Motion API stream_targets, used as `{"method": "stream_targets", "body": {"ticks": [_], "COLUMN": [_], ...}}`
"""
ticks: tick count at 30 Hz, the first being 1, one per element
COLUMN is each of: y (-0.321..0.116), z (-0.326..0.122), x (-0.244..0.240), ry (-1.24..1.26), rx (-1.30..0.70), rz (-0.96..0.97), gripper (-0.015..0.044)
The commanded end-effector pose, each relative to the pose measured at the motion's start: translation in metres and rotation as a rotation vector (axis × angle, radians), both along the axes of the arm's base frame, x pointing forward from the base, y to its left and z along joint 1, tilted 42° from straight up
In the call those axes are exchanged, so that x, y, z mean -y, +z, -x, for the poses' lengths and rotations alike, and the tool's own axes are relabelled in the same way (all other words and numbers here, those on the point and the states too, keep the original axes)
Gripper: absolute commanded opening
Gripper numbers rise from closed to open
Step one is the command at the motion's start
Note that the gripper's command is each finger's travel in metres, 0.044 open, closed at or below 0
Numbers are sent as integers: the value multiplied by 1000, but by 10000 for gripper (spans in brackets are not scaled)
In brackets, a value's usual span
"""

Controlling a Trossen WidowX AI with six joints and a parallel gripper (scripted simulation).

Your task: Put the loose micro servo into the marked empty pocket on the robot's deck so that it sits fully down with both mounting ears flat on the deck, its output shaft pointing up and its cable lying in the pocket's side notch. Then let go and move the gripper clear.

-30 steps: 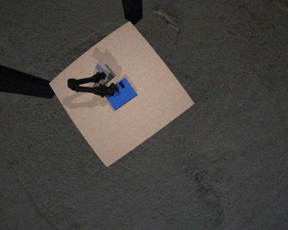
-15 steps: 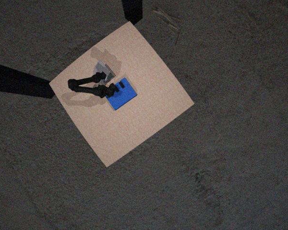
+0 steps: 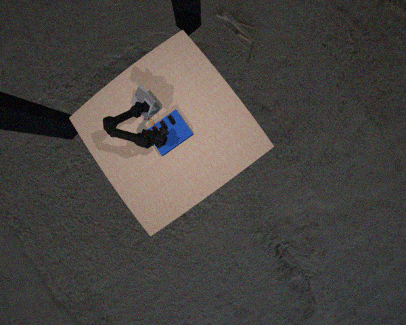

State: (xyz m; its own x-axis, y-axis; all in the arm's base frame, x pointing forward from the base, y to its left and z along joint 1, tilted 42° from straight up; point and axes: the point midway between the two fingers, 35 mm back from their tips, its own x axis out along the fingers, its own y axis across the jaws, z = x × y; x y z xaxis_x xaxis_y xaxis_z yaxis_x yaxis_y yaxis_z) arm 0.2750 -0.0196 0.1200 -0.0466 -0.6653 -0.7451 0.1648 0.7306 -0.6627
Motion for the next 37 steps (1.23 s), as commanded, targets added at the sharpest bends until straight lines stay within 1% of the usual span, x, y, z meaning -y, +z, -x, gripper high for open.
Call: {"method": "stream_targets", "body": {"ticks": [1,5,37], "y": [13,32,32], "z": [0,4,4], "x": [-13,-28,-28], "ry": [-2,-3,-3], "rx": [5,13,13], "rz": [-4,-4,-4], "gripper": [440,440,440]}}
